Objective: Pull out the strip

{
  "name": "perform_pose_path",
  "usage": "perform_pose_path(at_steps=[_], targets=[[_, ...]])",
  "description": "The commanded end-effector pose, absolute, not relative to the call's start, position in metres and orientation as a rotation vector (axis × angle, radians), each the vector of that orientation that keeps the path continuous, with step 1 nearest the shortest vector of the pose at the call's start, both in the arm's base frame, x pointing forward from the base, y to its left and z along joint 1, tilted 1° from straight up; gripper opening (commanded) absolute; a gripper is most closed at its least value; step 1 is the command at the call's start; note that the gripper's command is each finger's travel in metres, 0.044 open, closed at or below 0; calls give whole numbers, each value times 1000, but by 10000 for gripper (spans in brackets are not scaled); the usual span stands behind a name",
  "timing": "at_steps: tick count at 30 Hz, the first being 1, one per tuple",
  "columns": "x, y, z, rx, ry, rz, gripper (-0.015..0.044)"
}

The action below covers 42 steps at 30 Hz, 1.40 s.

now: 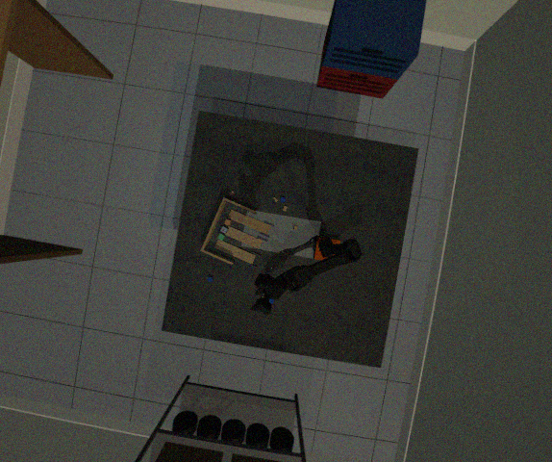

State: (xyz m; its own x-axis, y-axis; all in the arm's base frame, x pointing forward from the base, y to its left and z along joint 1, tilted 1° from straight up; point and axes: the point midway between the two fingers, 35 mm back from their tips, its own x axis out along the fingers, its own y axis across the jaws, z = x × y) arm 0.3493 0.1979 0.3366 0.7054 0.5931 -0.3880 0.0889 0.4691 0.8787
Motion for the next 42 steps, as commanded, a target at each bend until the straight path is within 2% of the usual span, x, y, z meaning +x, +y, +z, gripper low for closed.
perform_pose_path(at_steps=[1, 17, 38, 42], targets=[[355, 130, 303, 787, 628, 234, 400], [311, -29, 207, 53, 591, -80, 400], [309, -32, 204, 37, 595, -86, 400], [322, -31, 198, 79, 698, -92, 295]])
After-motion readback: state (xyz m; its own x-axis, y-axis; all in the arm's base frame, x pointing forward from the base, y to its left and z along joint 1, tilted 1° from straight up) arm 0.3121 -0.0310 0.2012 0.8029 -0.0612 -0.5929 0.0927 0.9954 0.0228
